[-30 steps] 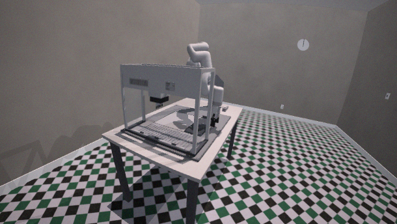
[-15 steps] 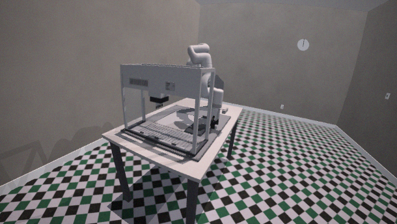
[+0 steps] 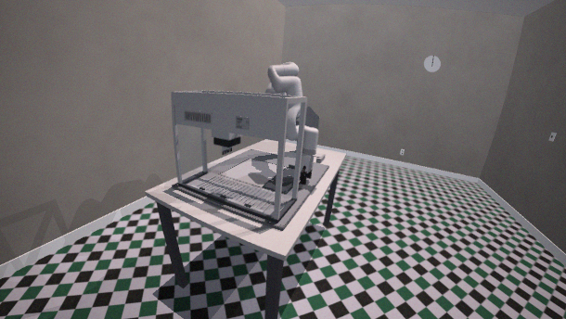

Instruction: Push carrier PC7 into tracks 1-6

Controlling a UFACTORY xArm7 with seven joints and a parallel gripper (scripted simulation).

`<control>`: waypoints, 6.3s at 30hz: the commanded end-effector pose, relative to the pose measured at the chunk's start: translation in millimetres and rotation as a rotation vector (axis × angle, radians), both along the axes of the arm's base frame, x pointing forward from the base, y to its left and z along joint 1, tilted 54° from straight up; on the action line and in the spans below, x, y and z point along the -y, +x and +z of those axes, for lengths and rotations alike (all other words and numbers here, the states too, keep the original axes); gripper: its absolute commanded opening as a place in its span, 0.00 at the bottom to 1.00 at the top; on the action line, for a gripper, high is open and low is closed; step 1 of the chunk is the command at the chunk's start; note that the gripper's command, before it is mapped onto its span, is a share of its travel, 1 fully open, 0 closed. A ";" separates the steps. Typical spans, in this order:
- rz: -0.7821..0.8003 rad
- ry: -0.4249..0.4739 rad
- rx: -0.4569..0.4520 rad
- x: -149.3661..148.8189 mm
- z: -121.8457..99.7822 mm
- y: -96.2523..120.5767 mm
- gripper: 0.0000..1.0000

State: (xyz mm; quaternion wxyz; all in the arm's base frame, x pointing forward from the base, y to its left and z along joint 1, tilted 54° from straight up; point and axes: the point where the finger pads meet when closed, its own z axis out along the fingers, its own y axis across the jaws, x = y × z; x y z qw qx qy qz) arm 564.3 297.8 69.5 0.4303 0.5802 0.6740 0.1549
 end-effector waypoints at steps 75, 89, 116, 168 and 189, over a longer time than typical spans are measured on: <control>0.004 0.002 0.001 18.5 -1.0 10.4 1.00; 0.004 0.002 0.001 24.0 1.4 10.2 1.00; 0.004 0.002 0.001 35.5 6.4 9.7 1.00; 0.003 0.002 0.001 50.2 12.7 9.1 1.00; 0.003 0.002 0.001 41.7 9.0 9.4 1.00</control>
